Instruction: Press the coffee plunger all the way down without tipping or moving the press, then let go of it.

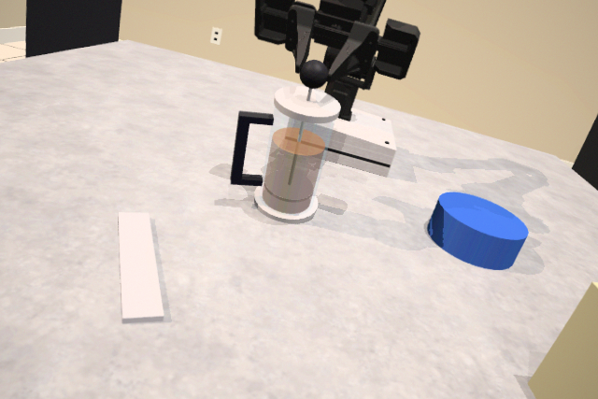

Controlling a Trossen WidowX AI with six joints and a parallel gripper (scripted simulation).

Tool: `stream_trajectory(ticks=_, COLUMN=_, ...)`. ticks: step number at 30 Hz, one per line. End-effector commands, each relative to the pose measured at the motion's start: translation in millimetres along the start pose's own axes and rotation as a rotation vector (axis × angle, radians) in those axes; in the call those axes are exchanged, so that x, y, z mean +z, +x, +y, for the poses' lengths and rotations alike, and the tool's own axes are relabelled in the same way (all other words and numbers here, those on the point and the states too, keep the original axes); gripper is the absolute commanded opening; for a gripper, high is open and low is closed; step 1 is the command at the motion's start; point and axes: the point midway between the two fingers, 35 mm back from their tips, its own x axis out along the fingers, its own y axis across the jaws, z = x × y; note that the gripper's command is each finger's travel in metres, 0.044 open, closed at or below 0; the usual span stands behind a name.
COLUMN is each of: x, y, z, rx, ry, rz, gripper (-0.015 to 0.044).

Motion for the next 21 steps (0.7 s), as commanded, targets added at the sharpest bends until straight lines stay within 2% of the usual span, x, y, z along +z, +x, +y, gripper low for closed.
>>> stream_trajectory(ticks=1, x=-3.5, y=2.1, z=0.0, rx=0.001, ry=0.009, rz=0.017, gripper=0.0121)
stream_trajectory(ticks=21, x=0.7, y=1.9, z=-0.1, rx=0.0, ry=0.001, rz=0.004, gripper=0.0121)
